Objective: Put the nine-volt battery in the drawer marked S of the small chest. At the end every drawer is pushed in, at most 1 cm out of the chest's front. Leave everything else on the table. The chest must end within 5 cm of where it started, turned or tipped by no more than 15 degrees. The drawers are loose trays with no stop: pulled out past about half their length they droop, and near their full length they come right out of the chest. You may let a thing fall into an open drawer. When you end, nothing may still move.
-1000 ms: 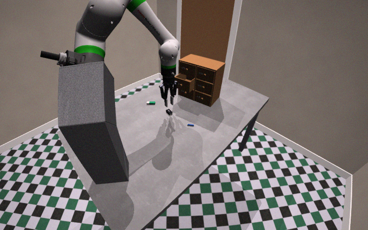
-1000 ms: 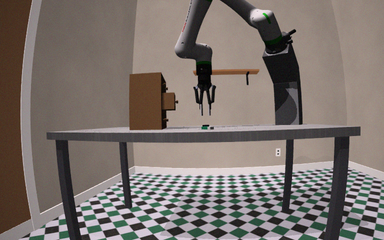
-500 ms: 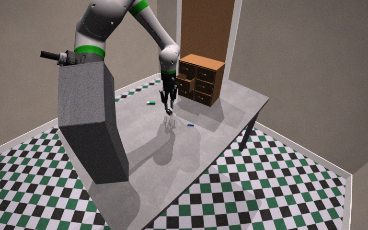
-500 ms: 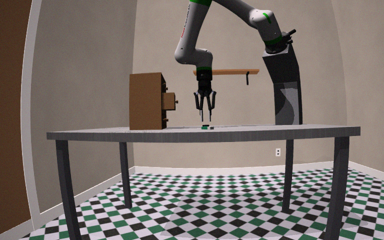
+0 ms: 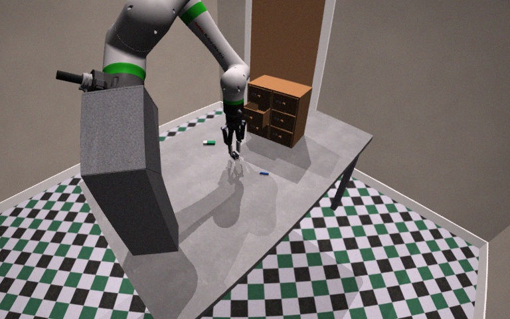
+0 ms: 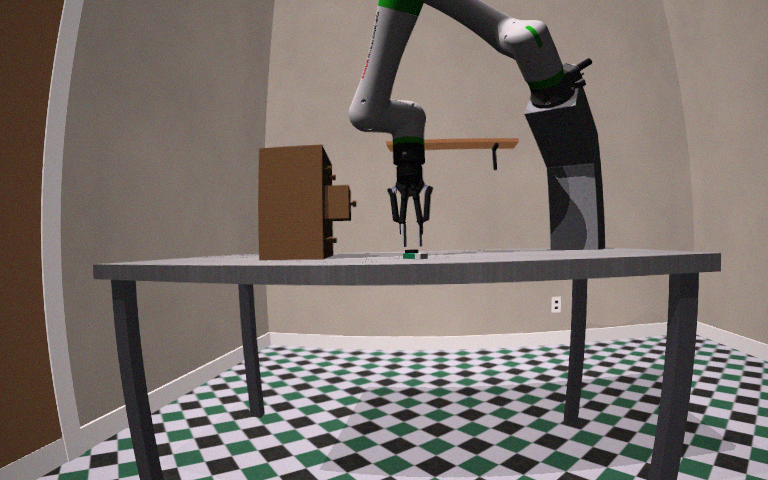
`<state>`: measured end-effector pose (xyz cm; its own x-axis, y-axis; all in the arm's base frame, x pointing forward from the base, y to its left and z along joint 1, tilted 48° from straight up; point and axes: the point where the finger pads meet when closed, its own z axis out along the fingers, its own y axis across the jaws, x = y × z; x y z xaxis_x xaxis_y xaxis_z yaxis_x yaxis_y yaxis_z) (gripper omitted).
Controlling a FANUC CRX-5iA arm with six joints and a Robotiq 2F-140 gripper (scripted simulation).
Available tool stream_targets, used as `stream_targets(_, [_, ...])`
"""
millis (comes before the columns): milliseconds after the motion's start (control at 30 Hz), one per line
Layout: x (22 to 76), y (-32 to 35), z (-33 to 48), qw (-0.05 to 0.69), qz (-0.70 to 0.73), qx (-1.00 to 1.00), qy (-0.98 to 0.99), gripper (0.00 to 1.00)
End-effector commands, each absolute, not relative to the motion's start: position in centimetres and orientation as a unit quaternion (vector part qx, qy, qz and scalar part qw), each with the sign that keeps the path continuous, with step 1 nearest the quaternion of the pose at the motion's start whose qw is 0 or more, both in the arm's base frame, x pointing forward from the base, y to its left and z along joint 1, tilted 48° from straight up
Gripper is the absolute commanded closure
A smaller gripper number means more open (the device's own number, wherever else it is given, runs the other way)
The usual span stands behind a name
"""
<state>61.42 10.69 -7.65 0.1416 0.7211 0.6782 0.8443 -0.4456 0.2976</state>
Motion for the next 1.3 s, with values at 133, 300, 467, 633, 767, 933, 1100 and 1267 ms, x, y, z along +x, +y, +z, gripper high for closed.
stream_targets(133, [61.4,10.7,-7.6,0.077,-0.398,-0.752,-0.521,0.74])
stream_targets(300, [61.4,10.7,-7.6,0.077,-0.398,-0.752,-0.521,0.74])
stream_targets(467, [61.4,10.7,-7.6,0.077,-0.398,-0.752,-0.521,0.74])
stream_targets(633, [61.4,10.7,-7.7,0.077,-0.398,-0.752,-0.521,0.74])
stream_targets(767, [61.7,10.9,-8.0,0.077,-0.398,-0.752,-0.521,0.74])
stream_targets(933, [62.3,11.6,-8.8,0.077,-0.398,-0.752,-0.521,0.74])
stream_targets(1100, [62.7,12.0,-9.3,0.077,-0.398,-0.752,-0.521,0.74])
stream_targets(1267, [62.7,12.0,-9.3,0.077,-0.398,-0.752,-0.521,0.74])
